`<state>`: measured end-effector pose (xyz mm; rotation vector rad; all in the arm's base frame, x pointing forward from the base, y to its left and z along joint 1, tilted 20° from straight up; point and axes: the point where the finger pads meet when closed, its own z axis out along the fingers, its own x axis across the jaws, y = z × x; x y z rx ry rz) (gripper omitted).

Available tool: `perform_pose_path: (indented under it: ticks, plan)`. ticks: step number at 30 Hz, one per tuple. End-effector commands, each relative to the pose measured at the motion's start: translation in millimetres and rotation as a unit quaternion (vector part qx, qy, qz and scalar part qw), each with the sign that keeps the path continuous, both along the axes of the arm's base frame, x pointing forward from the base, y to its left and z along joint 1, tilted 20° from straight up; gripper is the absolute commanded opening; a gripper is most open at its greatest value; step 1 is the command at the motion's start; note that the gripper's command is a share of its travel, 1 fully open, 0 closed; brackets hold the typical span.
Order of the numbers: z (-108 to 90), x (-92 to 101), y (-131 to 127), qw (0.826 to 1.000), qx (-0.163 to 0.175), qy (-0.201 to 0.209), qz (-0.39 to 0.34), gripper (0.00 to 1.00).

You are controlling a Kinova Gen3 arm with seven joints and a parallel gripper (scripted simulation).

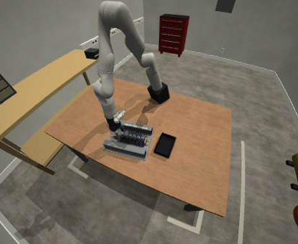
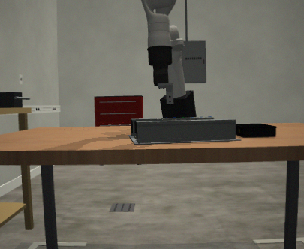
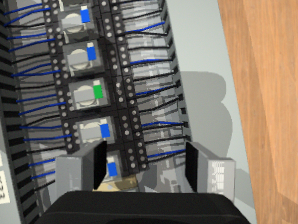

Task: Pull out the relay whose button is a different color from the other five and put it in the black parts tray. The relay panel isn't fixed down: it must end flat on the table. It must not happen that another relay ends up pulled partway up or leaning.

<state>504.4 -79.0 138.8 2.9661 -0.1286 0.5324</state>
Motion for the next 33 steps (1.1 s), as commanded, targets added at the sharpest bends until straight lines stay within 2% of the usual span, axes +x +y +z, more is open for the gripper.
perform_pose_path:
  ticks: [1, 17, 33]
  plan:
    - [0.6, -6.3, 14.4, 1.0, -0.004, 0.007, 0.014, 0.98]
    - [-4.3, -28.4, 38.5, 0.997, -0.031, 0.028, 0.065, 0.98]
    - [-5.8, -37.1, 46.8, 0.995, -0.041, 0.036, 0.084, 0.98]
